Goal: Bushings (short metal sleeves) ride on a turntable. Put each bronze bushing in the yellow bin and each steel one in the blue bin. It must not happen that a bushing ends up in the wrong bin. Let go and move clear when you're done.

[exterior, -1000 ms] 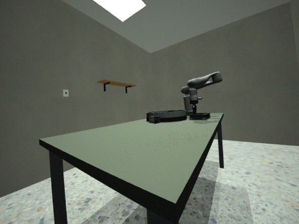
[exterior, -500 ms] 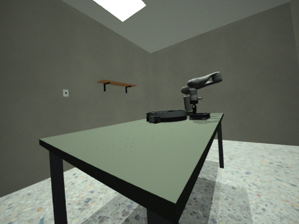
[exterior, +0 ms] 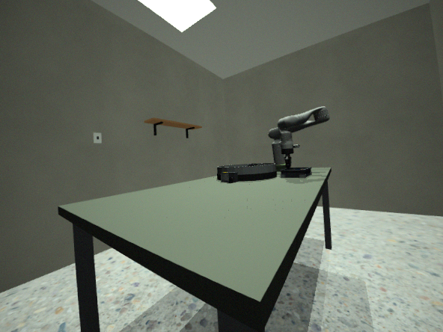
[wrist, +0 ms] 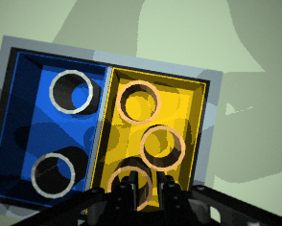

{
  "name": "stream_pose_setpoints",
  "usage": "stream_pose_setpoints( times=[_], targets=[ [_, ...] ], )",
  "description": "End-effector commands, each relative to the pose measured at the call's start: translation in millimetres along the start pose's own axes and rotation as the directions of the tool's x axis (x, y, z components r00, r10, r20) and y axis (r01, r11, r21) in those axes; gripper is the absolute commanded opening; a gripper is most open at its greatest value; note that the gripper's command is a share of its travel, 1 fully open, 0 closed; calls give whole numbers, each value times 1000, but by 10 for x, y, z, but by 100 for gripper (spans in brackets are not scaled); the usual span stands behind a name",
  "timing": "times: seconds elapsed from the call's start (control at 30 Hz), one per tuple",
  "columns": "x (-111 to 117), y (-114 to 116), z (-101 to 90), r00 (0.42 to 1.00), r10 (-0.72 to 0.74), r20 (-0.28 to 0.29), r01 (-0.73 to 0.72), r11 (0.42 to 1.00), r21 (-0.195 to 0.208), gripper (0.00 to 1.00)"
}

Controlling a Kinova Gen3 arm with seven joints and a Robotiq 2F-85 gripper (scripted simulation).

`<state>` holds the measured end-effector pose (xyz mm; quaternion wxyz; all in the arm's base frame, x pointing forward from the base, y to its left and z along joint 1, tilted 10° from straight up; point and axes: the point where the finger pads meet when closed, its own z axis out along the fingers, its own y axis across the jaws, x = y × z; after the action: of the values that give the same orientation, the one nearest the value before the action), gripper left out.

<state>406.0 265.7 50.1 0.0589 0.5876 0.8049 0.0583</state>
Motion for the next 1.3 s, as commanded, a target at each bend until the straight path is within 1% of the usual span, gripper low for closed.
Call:
stream_pose_setpoints(
  times=[0.0, 0.57, 0.73, 1.27],
  targets=[
    [2, 4, -7, 1000, 0, -1, 0, 1000, -1, 19],
    [2, 4, -7, 1000, 0, -1, 0, 1000, -1, 19],
    [6, -12, -56, 1000, 0, -1, 0, 1000, -1, 19],
    [6, -12, -86, 1000, 0, -1, 0, 1000, -1, 19]
  ],
)
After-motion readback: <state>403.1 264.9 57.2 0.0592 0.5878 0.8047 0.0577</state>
